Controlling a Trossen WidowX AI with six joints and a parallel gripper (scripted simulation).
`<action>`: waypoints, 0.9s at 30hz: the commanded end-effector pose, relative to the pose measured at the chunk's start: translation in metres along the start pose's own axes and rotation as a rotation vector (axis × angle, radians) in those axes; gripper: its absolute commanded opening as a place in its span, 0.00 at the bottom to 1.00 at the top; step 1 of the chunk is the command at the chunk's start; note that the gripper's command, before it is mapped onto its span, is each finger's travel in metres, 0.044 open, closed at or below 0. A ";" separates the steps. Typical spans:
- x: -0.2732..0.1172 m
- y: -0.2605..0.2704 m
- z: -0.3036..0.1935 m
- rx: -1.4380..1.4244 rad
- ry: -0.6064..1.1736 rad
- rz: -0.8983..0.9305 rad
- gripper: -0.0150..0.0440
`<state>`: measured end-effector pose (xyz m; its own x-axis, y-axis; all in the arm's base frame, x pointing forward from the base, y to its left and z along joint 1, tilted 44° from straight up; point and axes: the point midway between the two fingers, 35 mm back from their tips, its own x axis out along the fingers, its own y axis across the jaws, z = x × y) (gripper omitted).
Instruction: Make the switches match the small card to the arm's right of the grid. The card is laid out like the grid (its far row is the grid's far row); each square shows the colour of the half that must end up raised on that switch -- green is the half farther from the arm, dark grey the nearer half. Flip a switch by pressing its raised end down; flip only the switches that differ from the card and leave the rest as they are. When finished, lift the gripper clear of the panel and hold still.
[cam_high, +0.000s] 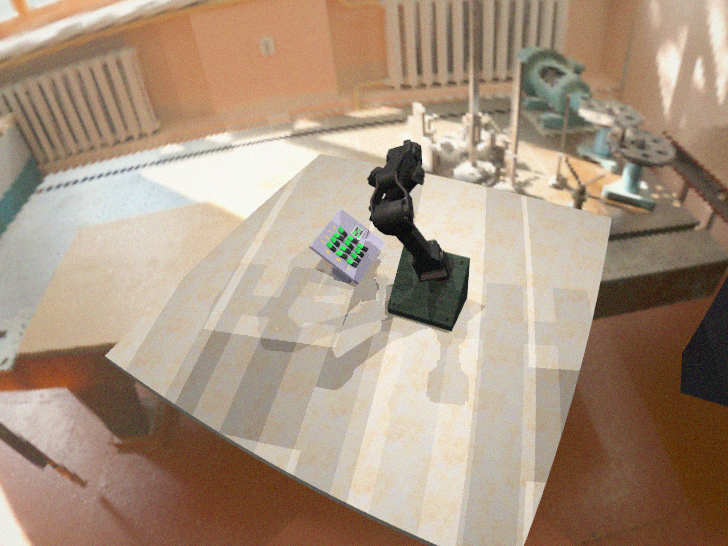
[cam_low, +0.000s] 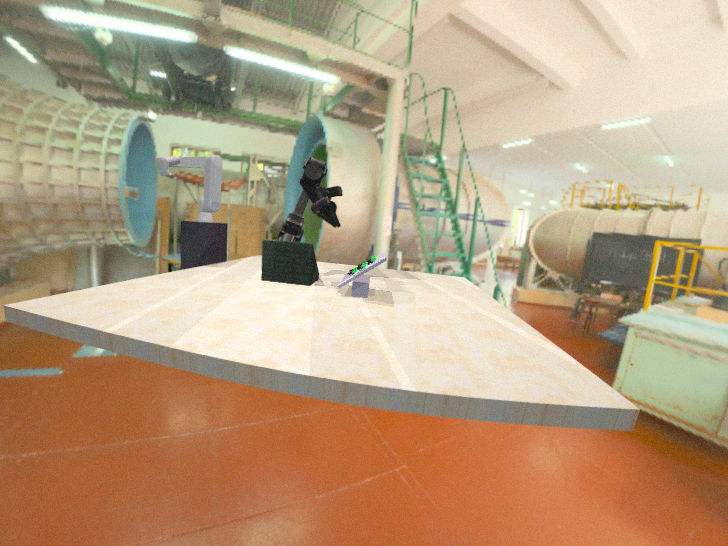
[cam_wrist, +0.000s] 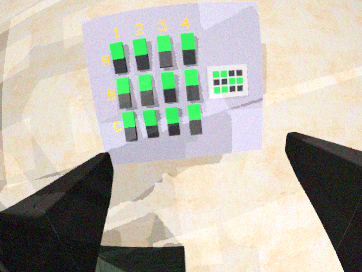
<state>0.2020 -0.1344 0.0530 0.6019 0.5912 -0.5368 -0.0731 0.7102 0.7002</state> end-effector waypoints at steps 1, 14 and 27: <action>0.002 -0.001 0.001 0.000 0.002 -0.002 0.89; 0.099 -0.006 0.048 -0.012 0.026 -0.015 0.31; 0.134 -0.006 0.049 -0.013 0.050 -0.013 0.25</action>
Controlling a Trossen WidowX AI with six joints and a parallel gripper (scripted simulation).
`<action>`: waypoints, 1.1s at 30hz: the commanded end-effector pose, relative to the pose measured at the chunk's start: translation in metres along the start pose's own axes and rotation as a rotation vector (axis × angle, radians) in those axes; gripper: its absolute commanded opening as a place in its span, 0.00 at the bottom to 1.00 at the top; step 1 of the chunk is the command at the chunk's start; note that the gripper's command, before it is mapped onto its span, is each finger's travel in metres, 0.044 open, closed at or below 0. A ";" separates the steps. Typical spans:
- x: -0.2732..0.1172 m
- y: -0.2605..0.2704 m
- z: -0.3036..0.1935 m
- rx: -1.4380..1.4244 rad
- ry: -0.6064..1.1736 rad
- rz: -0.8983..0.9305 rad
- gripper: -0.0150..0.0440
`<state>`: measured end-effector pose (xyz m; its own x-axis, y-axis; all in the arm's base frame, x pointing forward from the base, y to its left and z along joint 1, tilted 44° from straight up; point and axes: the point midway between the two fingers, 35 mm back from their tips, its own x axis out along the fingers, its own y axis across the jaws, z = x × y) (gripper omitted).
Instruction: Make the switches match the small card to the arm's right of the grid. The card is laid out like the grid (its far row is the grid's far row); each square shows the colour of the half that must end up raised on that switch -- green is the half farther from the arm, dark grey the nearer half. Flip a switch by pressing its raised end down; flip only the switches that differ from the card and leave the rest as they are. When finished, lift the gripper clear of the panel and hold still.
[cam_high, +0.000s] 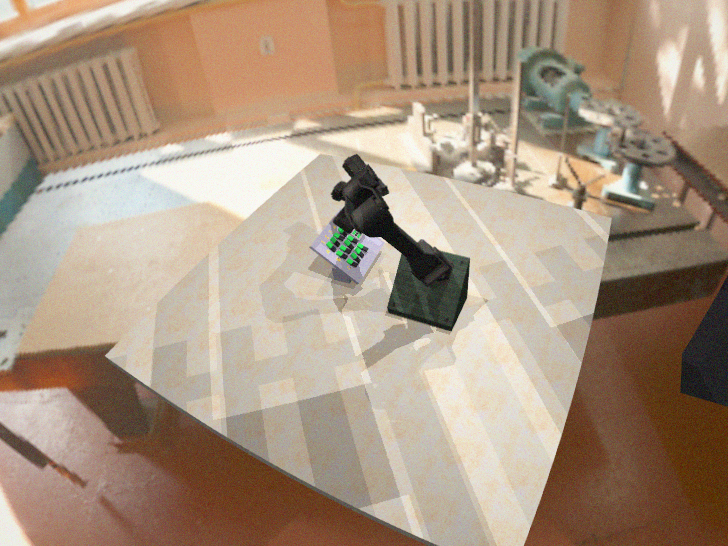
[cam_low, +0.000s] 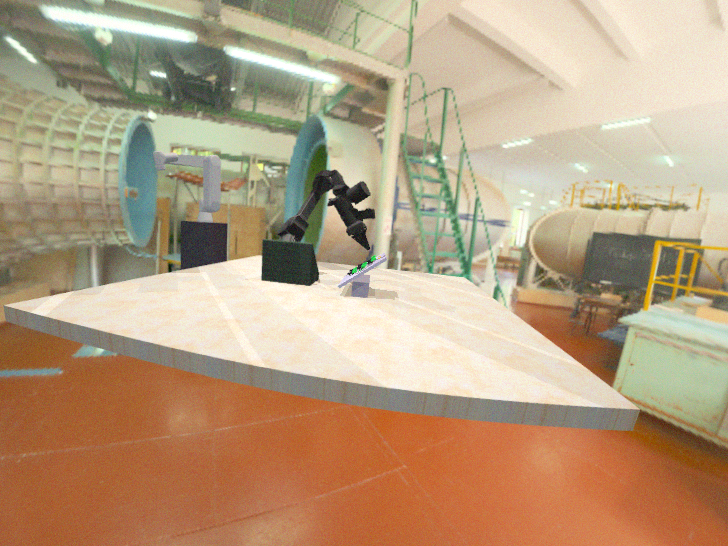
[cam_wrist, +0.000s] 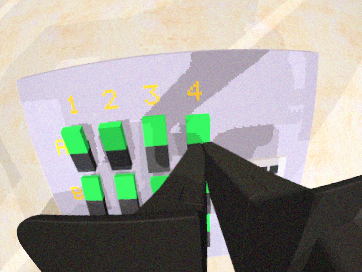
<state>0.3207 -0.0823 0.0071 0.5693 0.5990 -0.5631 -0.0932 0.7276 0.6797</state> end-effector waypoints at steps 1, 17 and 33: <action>0.007 -0.002 -0.004 0.019 0.009 -0.002 0.25; 0.018 -0.002 -0.004 0.019 0.008 -0.001 0.25; 0.031 -0.002 -0.004 0.019 0.008 -0.001 0.25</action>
